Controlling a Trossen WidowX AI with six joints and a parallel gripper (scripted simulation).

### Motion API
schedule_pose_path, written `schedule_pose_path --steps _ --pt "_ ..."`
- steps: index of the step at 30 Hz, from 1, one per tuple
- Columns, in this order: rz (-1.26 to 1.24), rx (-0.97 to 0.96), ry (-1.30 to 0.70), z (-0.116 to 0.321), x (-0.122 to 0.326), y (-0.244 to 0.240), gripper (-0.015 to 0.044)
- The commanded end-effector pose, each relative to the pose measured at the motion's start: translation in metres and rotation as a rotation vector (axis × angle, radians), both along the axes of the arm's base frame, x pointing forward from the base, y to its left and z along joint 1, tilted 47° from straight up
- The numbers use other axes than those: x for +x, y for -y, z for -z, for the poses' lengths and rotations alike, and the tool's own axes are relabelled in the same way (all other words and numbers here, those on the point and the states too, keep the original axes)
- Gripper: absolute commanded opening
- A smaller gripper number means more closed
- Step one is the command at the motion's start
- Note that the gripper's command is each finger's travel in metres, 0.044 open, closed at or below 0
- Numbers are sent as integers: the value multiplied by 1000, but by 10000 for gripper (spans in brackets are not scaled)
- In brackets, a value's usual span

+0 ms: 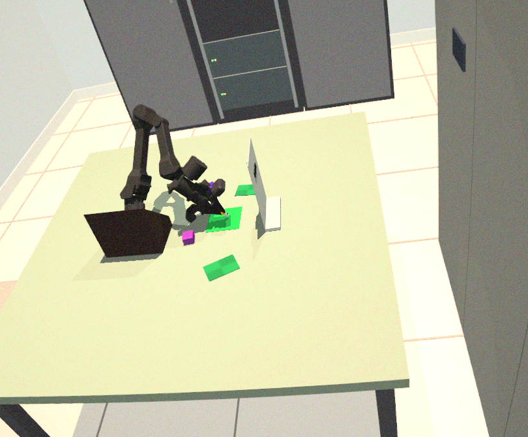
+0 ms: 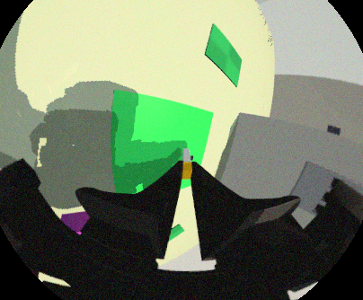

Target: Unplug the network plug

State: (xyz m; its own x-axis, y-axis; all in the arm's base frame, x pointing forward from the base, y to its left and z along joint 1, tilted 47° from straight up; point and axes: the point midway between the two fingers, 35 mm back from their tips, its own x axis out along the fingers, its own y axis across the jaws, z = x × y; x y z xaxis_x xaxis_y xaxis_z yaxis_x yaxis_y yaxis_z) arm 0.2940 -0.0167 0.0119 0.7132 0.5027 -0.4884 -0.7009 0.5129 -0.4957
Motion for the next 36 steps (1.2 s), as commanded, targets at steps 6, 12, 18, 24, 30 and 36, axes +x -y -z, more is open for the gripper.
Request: schedule_pose_path --steps 6,12,18,24,30,36 --pt "7 4 -7 4 -1 -4 0" --pt "6 4 -8 5 0 -7 0" --pt "0 3 -4 4 0 -7 0" --pt "0 3 -4 4 0 -7 131" --pt "0 3 -4 4 0 -6 156" --pt "1 2 -7 2 -4 -2 156"
